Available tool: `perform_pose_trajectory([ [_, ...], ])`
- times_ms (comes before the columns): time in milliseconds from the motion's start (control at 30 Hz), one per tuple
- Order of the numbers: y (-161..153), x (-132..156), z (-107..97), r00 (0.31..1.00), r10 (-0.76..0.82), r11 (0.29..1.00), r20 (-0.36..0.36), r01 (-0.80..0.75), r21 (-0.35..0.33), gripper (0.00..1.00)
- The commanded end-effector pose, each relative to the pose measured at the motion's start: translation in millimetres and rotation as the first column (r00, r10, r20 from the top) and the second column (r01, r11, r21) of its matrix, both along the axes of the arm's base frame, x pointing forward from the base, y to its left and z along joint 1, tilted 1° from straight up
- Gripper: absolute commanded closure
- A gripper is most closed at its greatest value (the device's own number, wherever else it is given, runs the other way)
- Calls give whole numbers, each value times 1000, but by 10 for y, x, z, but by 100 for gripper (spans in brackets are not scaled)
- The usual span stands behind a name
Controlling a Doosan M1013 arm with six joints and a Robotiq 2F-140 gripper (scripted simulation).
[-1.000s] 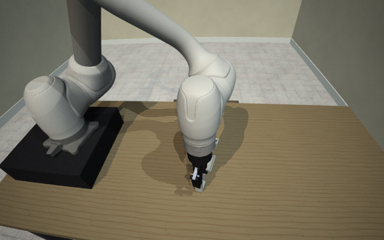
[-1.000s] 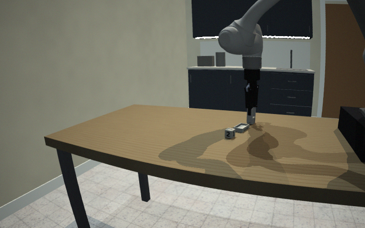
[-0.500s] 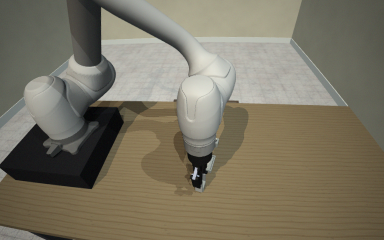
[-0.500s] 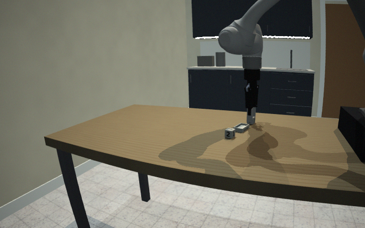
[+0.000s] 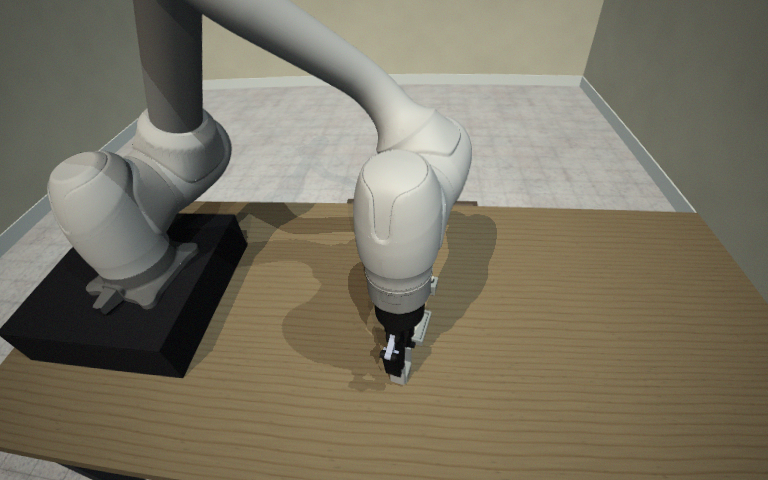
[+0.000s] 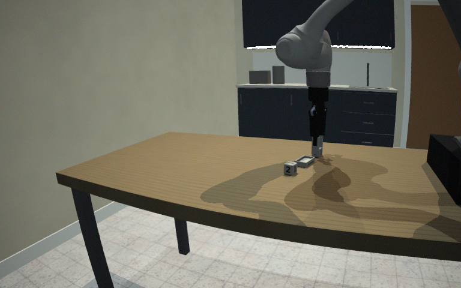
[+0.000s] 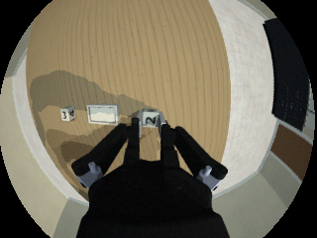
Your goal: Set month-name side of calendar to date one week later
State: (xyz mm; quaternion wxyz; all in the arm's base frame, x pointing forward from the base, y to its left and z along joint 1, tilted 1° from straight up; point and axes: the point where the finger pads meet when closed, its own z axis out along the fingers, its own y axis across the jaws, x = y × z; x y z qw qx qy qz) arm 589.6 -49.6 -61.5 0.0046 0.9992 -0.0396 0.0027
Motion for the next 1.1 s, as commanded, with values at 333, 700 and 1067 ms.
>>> perform_pose_trajectory([
  [333, 1, 0, 1, 1000, 0, 1000, 0, 0, 0, 75],
  [700, 1, 0, 1, 1000, 0, 1000, 0, 0, 0, 72],
  [1067, 1, 0, 1, 1000, 0, 1000, 0, 0, 0, 64],
])
